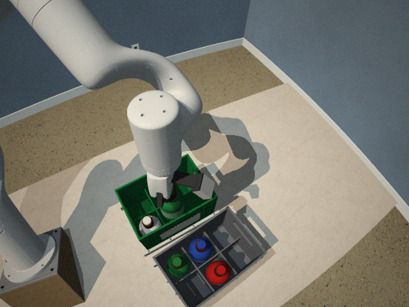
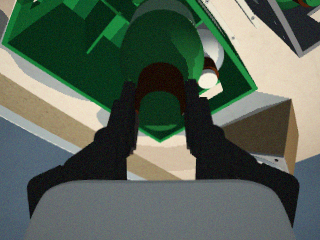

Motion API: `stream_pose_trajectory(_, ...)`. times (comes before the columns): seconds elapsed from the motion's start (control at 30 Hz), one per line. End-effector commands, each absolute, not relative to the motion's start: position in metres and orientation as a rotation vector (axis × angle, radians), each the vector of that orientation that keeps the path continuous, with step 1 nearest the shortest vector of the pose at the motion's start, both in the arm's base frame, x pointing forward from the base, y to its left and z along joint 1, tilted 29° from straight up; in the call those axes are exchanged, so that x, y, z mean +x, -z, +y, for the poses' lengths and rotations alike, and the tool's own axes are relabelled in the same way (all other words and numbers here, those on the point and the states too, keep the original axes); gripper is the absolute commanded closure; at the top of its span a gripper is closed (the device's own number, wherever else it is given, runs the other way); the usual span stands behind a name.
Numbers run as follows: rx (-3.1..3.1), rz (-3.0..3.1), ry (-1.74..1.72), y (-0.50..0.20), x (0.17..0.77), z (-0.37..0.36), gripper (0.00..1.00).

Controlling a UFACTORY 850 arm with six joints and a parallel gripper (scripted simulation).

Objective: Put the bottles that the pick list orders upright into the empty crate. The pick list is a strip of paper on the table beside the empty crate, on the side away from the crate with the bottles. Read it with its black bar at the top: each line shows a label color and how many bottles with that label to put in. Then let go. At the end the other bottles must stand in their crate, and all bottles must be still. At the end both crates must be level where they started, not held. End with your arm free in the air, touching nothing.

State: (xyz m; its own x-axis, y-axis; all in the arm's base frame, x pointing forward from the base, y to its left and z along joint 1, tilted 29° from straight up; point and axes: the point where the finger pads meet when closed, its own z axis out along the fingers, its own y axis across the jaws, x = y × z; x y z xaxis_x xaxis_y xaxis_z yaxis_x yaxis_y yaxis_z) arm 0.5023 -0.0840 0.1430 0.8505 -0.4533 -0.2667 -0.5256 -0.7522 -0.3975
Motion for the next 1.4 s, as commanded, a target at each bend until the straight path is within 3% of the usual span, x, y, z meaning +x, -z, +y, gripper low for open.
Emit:
stream_pose_trajectory(0.0,-2.56,0.72,-0.208,-0.14,0.503,-0.082,1.0)
stream_pose_trajectory(1.37,-2.56,0.72,-0.208,-0.109,0.502,-0.066,1.0)
